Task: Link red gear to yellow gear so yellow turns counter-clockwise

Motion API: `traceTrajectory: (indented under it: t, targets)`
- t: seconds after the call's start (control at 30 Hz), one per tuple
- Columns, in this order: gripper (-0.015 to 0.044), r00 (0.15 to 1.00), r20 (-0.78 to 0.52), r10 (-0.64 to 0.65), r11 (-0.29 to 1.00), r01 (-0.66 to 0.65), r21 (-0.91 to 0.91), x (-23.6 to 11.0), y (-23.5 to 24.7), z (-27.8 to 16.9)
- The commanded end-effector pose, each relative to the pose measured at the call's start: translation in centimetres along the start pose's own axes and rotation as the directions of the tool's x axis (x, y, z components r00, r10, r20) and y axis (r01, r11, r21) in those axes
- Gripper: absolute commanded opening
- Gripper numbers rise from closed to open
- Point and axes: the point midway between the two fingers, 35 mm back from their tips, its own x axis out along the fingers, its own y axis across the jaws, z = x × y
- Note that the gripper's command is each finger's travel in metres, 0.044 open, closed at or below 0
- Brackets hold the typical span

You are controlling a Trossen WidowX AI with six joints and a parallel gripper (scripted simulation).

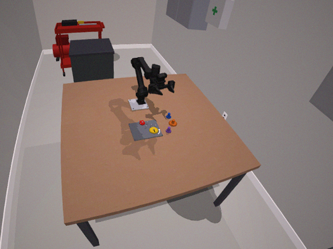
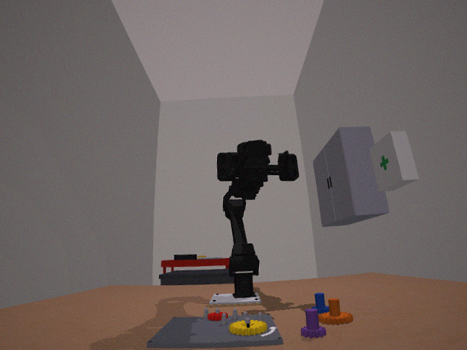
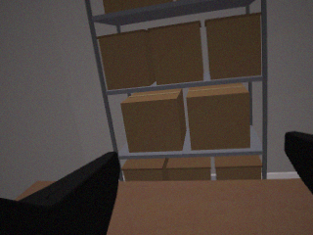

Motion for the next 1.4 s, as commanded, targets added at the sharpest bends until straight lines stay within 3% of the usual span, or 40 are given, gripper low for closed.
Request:
traceTrajectory:
  t: [0.0, 0.17, 0.33, 0.6, 0.77, 0.83, 1.37]
  targets:
    - [0.0426, 1.0, -0.011, 0.001, 1.0, -0.001, 0.002, 0.2, 0.0, -0.1]
    - [0.044, 0.953, -0.303, 0.019, 0.999, -0.006, 0.044, 3.9, 0.7, -4.2]
    - [0.044, 0.797, -0.603, 0.04, 0.995, 0.024, 0.097, 6.4, 1.6, -9.7]
    - [0.044, 0.387, -0.921, 0.044, 0.99, 0.104, 0.091, 7.1, 3.0, -17.8]
    - [0.044, 0.081, -0.997, 0.017, 0.992, 0.121, 0.027, 6.0, 3.9, -21.6]
    - [0.044, 0.003, -1.0, 0.008, 0.993, 0.122, 0.008, 5.5, 4.4, -22.4]
    - [0.044, -0.007, -1.0, 0.007, 0.993, 0.122, 0.006, 5.3, 4.7, -24.1]
